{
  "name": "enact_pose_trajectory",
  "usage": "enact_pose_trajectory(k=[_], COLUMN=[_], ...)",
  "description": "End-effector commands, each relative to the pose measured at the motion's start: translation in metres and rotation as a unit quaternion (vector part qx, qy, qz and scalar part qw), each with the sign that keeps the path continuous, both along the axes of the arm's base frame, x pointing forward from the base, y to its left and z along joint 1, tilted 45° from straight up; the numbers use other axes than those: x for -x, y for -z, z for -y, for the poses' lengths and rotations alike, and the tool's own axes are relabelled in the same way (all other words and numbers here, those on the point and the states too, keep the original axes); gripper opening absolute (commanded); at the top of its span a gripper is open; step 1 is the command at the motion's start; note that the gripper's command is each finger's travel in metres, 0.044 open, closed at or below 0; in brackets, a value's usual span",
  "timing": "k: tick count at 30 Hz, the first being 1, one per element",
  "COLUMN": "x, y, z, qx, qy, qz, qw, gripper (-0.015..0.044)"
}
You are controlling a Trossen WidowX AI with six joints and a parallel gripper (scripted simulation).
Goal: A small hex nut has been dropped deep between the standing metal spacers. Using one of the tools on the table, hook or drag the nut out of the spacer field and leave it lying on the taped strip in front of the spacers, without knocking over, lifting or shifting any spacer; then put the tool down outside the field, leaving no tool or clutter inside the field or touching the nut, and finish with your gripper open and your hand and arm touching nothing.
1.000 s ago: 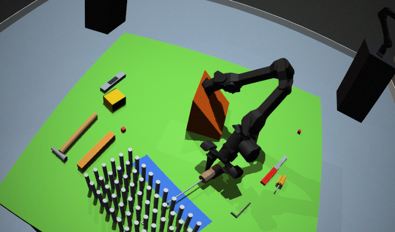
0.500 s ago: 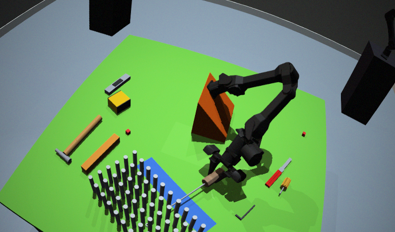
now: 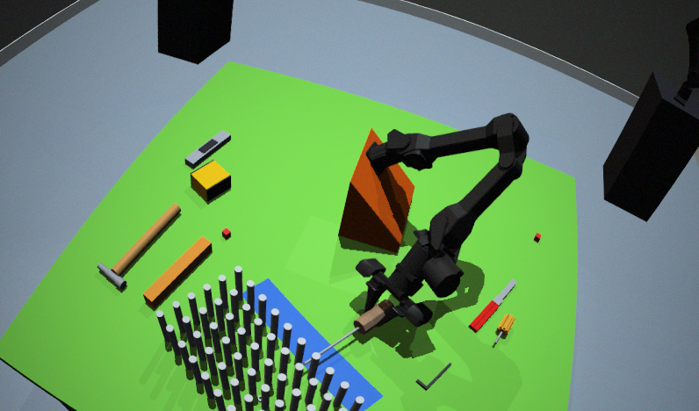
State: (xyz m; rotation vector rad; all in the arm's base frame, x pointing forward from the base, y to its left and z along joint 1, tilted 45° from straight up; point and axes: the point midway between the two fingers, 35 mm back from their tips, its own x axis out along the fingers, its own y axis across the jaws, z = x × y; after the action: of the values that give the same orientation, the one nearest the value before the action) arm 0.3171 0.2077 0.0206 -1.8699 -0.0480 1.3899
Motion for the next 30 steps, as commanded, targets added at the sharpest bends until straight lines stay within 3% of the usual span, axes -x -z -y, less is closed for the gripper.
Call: enact_pose_trajectory(k=[1,30], x=[-0.006,-0.025], y=[-0.001,0.007], z=[0.0,0.005], qx=[-0.001,-0.001], qy=[0.0,0.0], qz=[0.004,0.005], qw=[1.0,1.0], gripper=[0.0,0.0])
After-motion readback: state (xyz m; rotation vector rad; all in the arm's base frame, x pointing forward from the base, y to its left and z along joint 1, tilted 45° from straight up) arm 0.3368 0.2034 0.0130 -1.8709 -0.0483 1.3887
